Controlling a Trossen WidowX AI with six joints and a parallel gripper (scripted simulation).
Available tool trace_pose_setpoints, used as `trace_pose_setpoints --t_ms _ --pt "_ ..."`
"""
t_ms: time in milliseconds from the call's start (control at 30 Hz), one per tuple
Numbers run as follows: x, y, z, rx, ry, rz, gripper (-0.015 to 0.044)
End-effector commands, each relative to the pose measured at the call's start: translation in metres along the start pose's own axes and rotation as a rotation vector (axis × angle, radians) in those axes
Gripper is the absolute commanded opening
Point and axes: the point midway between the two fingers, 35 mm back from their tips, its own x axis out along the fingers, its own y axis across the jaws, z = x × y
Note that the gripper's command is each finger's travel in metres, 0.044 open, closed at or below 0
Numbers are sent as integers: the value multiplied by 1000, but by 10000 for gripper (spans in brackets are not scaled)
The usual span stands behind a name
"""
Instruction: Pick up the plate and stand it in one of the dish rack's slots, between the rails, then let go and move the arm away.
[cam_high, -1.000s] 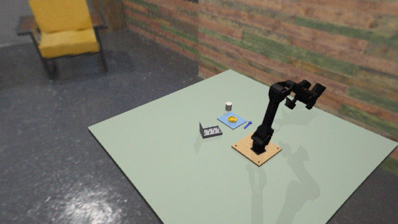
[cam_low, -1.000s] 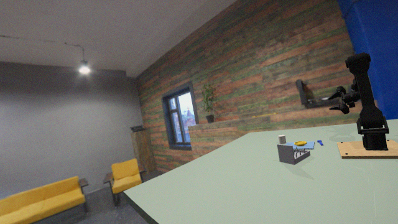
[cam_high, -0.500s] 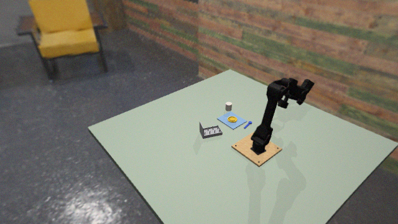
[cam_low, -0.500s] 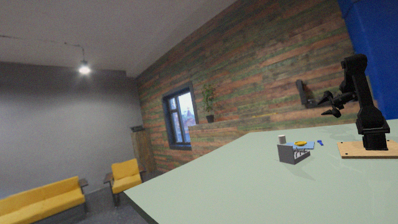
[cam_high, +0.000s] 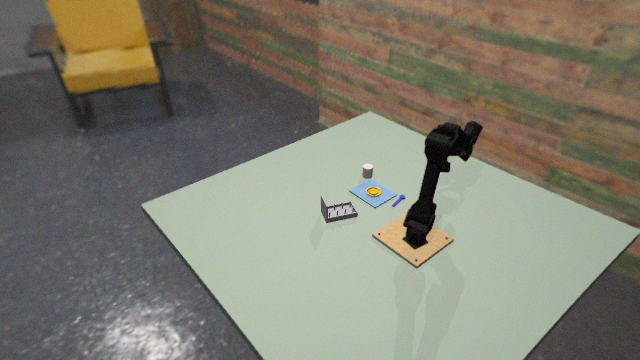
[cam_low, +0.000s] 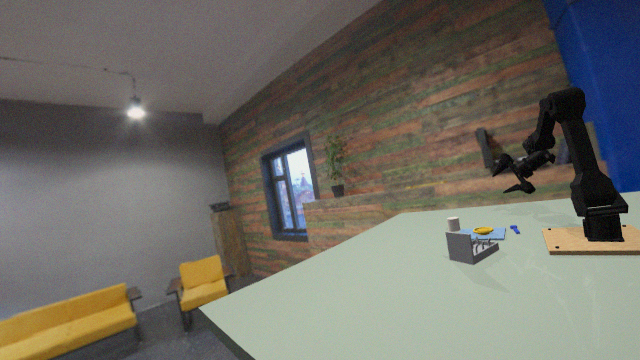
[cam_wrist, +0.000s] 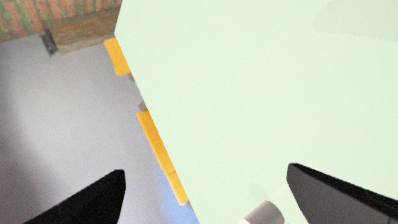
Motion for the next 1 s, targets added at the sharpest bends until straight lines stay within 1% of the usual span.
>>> trace_pose_setpoints --t_ms 0,500,967 --pt "12 -2 -14 -82 10 -51 400" --pt "53 -20 -67 -367 90 -255 400" --pt "74 -44 -119 -673 211 -444 400"
